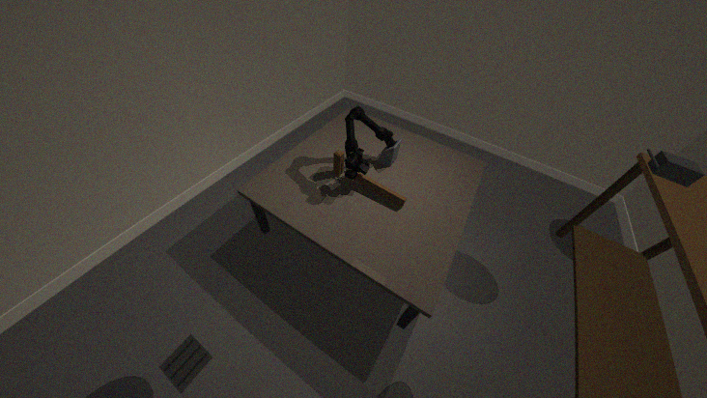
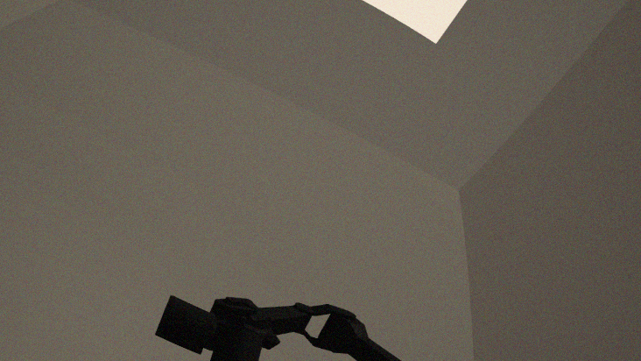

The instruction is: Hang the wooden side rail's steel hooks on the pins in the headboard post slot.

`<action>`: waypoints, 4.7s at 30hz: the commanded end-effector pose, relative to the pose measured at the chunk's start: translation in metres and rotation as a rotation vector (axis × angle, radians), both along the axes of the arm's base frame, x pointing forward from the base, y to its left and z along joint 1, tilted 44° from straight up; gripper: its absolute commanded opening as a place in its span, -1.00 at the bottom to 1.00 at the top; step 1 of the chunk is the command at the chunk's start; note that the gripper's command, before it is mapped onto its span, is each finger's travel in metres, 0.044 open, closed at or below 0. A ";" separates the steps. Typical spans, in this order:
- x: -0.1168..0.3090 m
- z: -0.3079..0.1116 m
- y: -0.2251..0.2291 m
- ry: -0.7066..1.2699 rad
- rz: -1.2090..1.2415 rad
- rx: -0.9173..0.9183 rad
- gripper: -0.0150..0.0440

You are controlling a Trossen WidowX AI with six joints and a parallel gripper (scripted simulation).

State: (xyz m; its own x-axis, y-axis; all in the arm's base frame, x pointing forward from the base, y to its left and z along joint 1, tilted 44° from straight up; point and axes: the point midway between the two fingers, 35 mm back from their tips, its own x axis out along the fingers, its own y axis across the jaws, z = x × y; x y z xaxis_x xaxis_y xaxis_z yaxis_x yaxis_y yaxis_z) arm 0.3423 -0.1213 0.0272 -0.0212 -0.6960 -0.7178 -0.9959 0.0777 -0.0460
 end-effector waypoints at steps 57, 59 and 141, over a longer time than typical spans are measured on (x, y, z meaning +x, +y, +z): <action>0.001 0.009 -0.005 -0.008 0.003 -0.003 -0.49; 0.001 0.009 -0.005 -0.008 0.003 -0.003 -0.49; 0.001 0.015 -0.011 -0.008 0.003 -0.003 -0.49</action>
State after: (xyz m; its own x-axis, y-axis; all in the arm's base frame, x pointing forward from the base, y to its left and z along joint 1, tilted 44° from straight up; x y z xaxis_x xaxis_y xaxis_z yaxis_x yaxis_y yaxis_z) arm 0.3413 -0.1321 0.0380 -0.0226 -0.6964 -0.7173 -0.9960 0.0781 -0.0444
